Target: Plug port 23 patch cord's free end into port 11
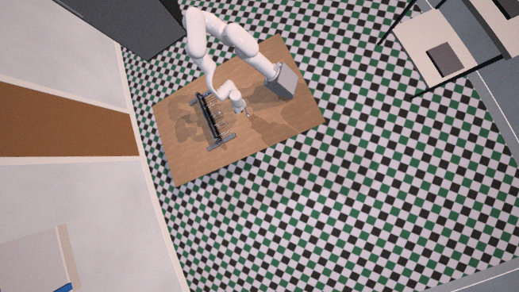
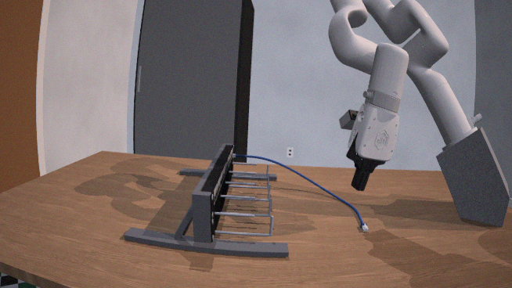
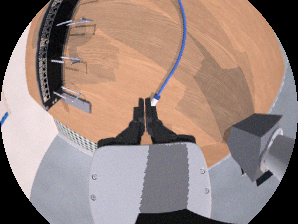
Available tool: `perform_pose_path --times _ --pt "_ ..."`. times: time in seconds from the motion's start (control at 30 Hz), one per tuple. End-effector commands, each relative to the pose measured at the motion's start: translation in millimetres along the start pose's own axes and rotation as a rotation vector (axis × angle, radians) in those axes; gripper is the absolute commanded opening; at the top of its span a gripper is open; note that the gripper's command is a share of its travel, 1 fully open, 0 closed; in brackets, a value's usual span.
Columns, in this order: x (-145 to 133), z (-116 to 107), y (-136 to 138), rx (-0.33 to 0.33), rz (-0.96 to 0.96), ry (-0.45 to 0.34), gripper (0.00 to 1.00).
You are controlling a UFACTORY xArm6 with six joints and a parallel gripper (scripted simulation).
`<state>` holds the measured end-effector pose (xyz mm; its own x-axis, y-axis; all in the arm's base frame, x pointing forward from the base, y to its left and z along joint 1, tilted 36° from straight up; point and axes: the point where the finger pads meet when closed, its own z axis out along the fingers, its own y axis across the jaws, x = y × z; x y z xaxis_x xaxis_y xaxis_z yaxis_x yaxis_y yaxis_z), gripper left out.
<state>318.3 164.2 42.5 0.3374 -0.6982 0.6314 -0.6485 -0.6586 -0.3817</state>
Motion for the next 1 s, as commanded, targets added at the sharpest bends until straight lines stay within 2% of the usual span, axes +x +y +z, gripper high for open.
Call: perform_pose_path --times 0.0,0.4,0.47,0.5,0.97 --pt "7 -2 -10 0.061 -0.149 0.044 0.0" --pt "17 -10 -33 0.171 -0.402 0.142 0.0" --pt "17 -10 -33 0.171 -0.402 0.142 0.0" --pt "19 -13 -40 0.199 -0.463 0.169 0.0" --pt "26 -31 -74 0.325 -0.735 0.314 0.0"
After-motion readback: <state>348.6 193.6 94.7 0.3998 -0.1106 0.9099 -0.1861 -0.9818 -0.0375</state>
